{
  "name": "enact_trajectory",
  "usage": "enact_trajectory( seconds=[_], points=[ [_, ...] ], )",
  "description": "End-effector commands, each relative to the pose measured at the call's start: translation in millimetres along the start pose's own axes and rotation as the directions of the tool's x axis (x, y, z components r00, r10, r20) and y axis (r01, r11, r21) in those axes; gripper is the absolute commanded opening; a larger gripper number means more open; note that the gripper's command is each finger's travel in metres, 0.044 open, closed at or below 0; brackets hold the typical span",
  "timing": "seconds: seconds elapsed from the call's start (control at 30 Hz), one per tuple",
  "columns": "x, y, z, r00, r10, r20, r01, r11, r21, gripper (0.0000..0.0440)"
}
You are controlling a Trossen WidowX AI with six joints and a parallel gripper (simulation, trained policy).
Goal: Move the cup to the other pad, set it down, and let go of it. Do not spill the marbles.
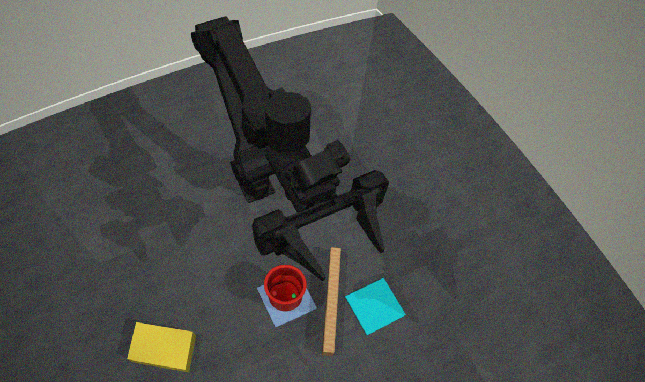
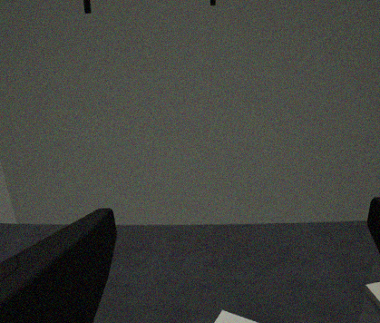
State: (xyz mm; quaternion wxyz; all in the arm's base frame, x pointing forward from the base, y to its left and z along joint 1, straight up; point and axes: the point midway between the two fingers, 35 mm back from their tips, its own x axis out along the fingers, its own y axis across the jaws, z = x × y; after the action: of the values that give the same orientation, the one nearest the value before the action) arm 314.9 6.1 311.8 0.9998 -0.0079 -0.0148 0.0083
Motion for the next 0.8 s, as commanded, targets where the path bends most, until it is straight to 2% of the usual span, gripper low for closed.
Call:
enact_trajectory(
  seconds=[0.0, 0.43, 0.63, 0.77],
  points=[
    [-0.3, 0.6, -1.3, 1.0, 0.001, -0.006, -0.001, 1.0, 0.003, 0.0374],
    [-4.8, 14.7, -24.7, 0.989, 0.033, -0.145, -0.026, 0.999, 0.046, 0.0041],
    [-6.9, 25.2, -34.3, 0.971, 0.067, -0.231, -0.05, 0.996, 0.077, 0.0026],
    [-8.8, 32.5, -38.8, 0.954, 0.092, -0.287, -0.065, 0.993, 0.103, 0.0049]
  ],
)
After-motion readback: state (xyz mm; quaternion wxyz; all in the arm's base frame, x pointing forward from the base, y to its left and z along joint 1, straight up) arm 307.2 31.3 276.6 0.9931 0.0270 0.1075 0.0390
